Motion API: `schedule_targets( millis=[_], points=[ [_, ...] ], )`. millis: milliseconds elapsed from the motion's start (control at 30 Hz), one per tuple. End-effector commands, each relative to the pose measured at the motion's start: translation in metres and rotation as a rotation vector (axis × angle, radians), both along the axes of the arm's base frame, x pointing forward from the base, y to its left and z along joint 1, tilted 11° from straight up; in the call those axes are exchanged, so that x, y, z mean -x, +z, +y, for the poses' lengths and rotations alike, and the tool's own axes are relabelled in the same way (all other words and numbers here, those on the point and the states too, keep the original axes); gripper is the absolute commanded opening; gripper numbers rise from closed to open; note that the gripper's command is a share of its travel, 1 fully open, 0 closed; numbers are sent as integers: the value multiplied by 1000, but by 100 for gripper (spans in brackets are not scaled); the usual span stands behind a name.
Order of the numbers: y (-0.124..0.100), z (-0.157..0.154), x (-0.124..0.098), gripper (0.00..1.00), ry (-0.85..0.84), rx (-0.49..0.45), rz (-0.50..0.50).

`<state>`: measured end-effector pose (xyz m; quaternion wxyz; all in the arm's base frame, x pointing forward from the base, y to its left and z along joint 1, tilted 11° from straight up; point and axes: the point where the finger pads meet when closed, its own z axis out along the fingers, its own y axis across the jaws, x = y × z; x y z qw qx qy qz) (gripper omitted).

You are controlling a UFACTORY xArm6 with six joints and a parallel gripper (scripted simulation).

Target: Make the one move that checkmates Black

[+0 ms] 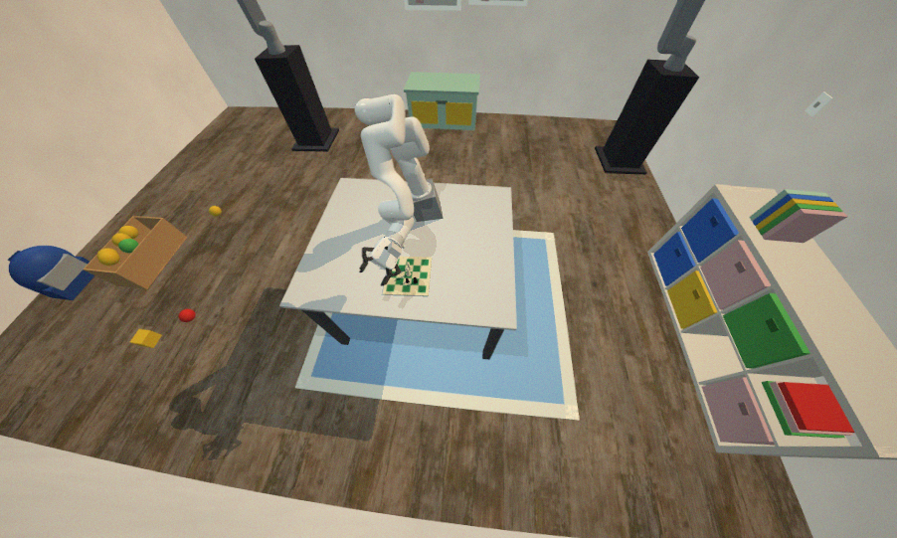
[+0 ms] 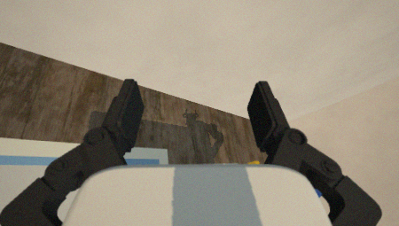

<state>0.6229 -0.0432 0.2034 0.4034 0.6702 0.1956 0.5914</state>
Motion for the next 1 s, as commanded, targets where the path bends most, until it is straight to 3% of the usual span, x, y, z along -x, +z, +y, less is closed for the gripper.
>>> schedule_targets(
  millis=[0,667,967],
  points=[
    [2,0,-1,100,0,0,-4],
    [3,0,-2,100,4,1,-8],
    [26,-1,-35,100,94,17,-113]
  ],
)
